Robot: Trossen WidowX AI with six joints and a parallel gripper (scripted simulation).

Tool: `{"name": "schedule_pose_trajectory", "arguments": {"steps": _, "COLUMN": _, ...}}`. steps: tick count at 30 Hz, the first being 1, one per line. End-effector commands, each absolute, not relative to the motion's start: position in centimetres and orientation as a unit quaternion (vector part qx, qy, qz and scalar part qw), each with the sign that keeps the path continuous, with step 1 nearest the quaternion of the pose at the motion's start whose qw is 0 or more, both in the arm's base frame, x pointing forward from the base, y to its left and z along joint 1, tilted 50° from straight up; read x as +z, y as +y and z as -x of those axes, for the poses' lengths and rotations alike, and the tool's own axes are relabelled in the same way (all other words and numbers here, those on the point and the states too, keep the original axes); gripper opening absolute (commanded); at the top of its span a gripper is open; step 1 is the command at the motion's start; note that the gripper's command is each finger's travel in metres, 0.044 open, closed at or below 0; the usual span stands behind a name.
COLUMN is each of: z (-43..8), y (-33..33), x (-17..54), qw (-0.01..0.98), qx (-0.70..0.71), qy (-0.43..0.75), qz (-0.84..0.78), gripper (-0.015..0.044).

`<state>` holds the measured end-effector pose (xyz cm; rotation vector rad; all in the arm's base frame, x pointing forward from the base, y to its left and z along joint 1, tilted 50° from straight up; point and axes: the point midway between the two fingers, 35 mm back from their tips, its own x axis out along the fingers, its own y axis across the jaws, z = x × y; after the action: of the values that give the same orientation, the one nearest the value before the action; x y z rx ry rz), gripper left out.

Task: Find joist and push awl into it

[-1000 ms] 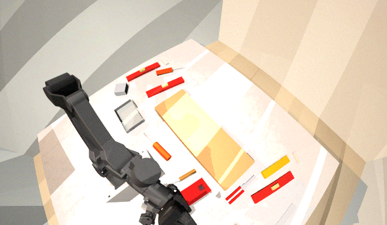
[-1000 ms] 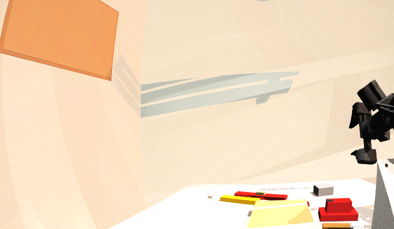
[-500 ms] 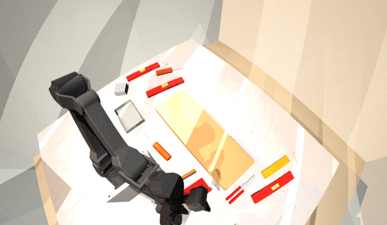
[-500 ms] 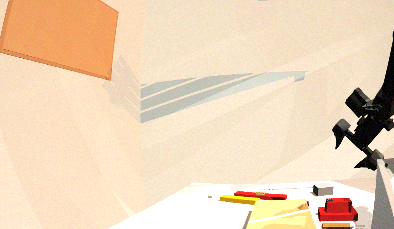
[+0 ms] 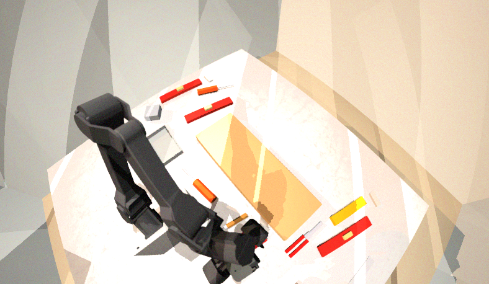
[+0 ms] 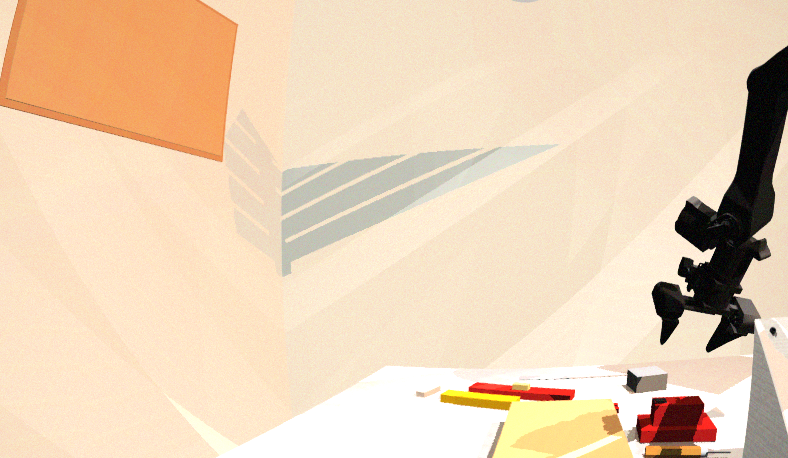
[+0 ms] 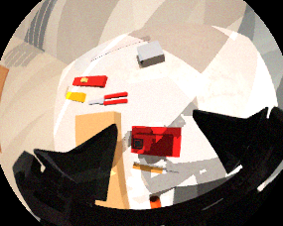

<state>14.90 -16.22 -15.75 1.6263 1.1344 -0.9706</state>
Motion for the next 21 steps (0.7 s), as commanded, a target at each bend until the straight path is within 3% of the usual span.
{"name": "schedule_pose_trajectory", "arguments": {"steps": 1, "z": -17.1, "y": -13.0, "x": -17.1, "qw": 0.615, "qx": -0.069, "qy": 0.585, "qz": -0.525, "gripper": 0.0440}}
{"name": "schedule_pose_trajectory", "arguments": {"steps": 14, "z": -18.1, "y": -11.0, "x": -17.5, "qw": 0.717, "qx": 0.171, "qy": 0.554, "qz": -0.387, "gripper": 0.0440}}
{"name": "schedule_pose_trajectory", "arguments": {"steps": 21, "z": -18.1, "y": -11.0, "x": -17.5, "qw": 0.723, "qx": 0.184, "qy": 0.550, "qz": -0.375, "gripper": 0.0440}}
